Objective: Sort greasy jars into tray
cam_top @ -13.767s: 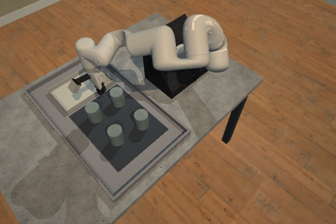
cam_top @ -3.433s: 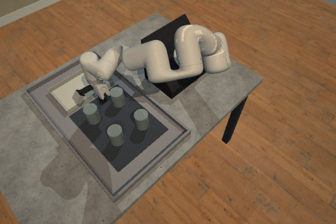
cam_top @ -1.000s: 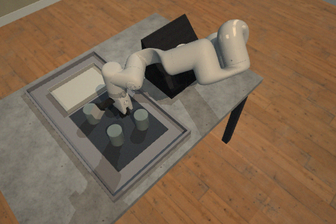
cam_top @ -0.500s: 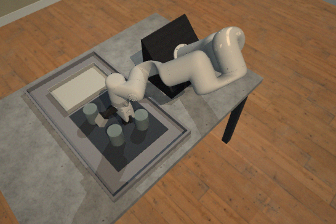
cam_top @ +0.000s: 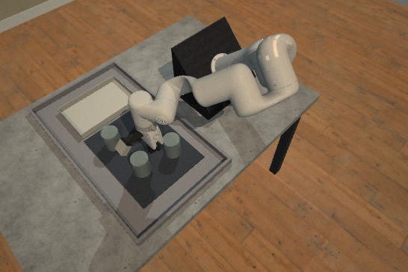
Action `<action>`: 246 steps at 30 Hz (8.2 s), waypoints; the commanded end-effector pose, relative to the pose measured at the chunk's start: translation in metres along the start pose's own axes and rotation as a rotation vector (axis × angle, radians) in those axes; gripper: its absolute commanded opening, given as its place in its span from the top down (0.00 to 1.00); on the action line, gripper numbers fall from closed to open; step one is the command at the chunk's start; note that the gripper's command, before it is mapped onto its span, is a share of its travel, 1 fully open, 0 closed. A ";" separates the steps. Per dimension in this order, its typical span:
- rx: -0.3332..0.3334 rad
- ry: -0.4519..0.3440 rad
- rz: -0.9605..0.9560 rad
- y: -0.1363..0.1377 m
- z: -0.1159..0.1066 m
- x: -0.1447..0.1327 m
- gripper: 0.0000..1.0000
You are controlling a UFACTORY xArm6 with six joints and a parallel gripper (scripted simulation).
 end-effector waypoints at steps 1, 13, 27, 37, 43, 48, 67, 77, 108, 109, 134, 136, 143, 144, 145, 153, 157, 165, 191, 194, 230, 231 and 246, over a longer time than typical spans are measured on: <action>-0.001 0.003 -0.001 0.000 -0.001 0.001 1.00; -0.001 0.003 -0.001 0.000 -0.001 0.003 1.00; -0.001 0.003 -0.001 0.000 -0.001 0.005 1.00; -0.001 0.003 -0.001 0.000 -0.001 0.006 1.00; -0.001 0.003 -0.001 0.000 -0.001 0.006 1.00; -0.001 0.003 -0.001 0.000 -0.001 0.007 1.00; -0.001 0.003 -0.001 -0.001 -0.001 0.009 1.00; -0.001 0.003 -0.001 -0.001 -0.001 0.010 1.00; -0.001 0.003 -0.001 -0.001 -0.001 0.014 1.00; -0.001 0.003 -0.001 -0.001 -0.001 0.014 1.00; -0.001 0.003 -0.001 -0.001 -0.001 0.017 1.00; -0.001 0.003 -0.001 -0.001 -0.002 0.017 1.00; -0.001 0.003 -0.001 -0.001 -0.002 0.018 1.00; -0.001 0.003 -0.001 -0.001 -0.002 0.018 1.00; -0.001 0.003 -0.001 -0.001 -0.003 0.018 1.00; -0.001 0.003 -0.001 -0.001 -0.003 0.019 1.00; -0.001 0.003 -0.001 -0.001 -0.004 0.020 1.00; -0.001 0.003 -0.001 -0.001 -0.004 0.021 1.00; -0.001 0.003 -0.001 -0.001 -0.007 0.024 1.00; -0.001 0.003 -0.001 -0.001 -0.007 0.024 1.00; -0.001 0.003 -0.001 0.000 -0.001 0.000 1.00; -0.001 0.003 -0.001 0.000 -0.001 0.000 1.00; -0.001 0.003 -0.001 0.000 -0.001 0.000 1.00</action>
Point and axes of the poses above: the point where the finger pads meet when closed, its own z axis out along the fingers, its own y axis across the jaws, x = y × z, the point moved 10 cm from there along -z, back along the fingers, and after that the axes turned 3 degrees about z, right-handed, at the moved point
